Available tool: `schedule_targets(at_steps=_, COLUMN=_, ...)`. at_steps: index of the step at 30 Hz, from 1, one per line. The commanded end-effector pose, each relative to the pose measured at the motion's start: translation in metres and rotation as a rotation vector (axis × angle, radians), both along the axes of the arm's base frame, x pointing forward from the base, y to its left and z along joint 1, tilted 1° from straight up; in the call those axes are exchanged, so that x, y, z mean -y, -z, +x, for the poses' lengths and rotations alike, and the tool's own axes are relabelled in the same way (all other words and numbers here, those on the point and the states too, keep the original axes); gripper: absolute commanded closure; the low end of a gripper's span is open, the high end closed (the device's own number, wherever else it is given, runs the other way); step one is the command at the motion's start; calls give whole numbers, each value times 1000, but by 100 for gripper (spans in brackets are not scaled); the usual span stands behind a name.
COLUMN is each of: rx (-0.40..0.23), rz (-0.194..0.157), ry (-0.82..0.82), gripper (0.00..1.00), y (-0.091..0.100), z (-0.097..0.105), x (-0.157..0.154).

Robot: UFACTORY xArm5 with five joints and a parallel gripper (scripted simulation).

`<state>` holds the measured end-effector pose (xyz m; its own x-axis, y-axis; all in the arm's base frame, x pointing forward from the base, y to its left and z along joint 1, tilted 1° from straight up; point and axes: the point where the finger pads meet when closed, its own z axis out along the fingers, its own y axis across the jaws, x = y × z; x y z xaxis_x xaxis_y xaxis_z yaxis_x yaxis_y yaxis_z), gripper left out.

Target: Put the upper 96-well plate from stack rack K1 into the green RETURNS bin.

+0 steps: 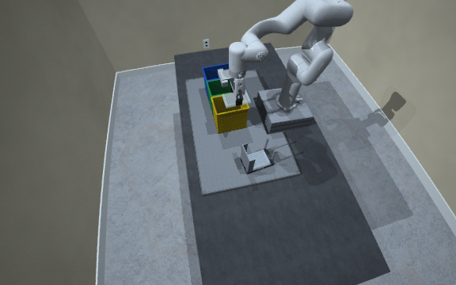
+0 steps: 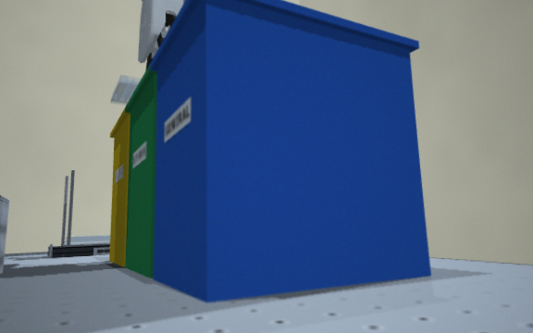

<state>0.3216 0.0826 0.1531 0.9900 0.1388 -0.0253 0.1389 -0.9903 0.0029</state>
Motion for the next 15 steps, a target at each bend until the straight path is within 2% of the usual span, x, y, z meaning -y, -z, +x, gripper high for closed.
schedule_targets(at_steps=1, rx=3, rz=2, ry=-1, gripper=100, y=-1, z=5, x=12)
schedule_targets(at_steps=15, rx=4, rz=5, ry=-1, gripper=100, y=1, z=18, x=53)
